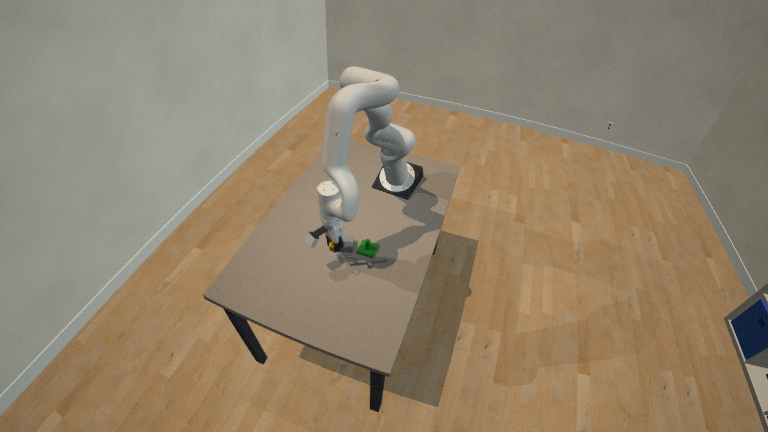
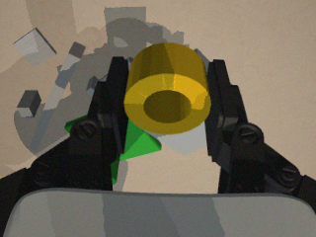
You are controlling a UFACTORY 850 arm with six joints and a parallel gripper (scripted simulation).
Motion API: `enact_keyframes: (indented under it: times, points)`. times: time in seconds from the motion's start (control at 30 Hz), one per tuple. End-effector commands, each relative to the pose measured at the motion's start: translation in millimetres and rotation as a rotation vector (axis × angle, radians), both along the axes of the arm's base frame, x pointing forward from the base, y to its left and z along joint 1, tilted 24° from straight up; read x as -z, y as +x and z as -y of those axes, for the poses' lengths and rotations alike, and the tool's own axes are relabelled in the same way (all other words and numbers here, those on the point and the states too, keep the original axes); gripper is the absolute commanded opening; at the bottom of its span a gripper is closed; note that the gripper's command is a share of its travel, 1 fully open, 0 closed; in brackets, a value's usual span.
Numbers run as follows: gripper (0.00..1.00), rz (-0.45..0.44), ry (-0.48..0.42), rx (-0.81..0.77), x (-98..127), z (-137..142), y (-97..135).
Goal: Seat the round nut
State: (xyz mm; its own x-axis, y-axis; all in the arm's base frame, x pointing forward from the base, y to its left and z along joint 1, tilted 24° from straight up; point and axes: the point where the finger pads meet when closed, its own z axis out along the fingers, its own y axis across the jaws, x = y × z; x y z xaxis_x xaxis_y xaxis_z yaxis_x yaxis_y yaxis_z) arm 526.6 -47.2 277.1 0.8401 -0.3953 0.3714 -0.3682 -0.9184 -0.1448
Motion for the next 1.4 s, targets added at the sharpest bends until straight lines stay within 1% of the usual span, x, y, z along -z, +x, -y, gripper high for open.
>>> enact_keyframes:
  times: [0.0,0.13,0.3,0.6,0.67,0.87,1.03,1.17,1.37]
  points:
    - [0.0,0.001,-0.001,0.001,0,-2,-1]
    - [0.0,-0.001,-0.002,0.001,1,-4,-3]
    - [0.0,-0.006,-0.007,0.005,6,-17,-14]
    - [0.0,-0.01,-0.016,0.011,22,-58,-49]
    - [0.0,-0.01,-0.016,0.011,22,-58,-49]
    - [0.0,-0.004,-0.011,0.007,32,-84,-75]
    - [0.0,-0.001,-0.004,0.002,38,-99,-90]
    - [0.0,0.001,0.0,0.0,41,-105,-96]
    - [0.0,0.001,0.001,-0.001,41,-106,-98]
